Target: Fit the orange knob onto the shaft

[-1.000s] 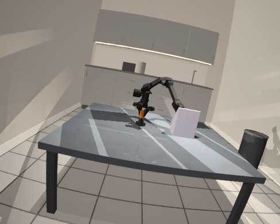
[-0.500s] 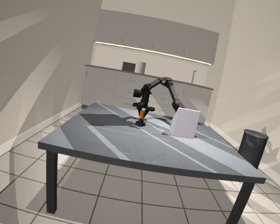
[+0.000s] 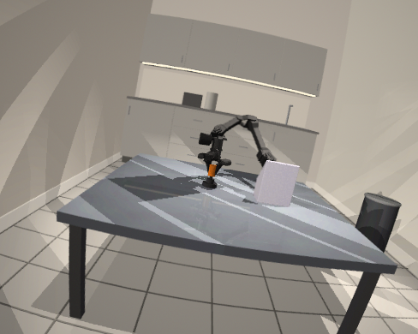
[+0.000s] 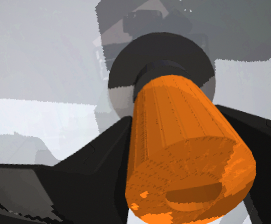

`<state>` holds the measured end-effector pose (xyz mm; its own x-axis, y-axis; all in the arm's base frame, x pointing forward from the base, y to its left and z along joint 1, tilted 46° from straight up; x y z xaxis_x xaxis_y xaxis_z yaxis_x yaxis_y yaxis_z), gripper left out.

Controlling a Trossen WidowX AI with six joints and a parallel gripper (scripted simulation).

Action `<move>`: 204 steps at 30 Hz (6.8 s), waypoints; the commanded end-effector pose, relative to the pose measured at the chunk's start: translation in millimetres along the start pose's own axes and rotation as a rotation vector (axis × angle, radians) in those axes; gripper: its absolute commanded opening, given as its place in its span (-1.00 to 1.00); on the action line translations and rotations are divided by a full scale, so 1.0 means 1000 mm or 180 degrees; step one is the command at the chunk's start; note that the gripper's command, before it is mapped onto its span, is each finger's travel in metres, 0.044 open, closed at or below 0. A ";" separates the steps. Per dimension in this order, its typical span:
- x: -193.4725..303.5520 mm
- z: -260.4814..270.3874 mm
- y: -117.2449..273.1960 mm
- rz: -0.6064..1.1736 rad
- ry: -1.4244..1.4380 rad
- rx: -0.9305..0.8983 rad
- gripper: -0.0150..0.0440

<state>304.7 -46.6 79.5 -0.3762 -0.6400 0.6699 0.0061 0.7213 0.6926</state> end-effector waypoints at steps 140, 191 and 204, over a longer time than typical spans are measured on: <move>0.000 0.000 -0.002 0.0005 0.2651 0.0012 -0.49; 0.000 0.000 -0.001 0.0006 0.3318 0.0012 -0.49; -0.001 -0.001 0.001 0.0007 0.3976 0.0011 -0.49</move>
<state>305.9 -45.4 80.4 0.7019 -0.4949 0.5122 0.0039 0.7218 0.6921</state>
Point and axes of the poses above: the point midway between the two fingers, 35 mm back from their tips, its own y axis back along the fingers, its own z axis across the jaws, x = y × z, the point moved 6 cm from there along y, back along the fingers, and after that the axes turned 10 degrees about y, right-handed, at the moved point
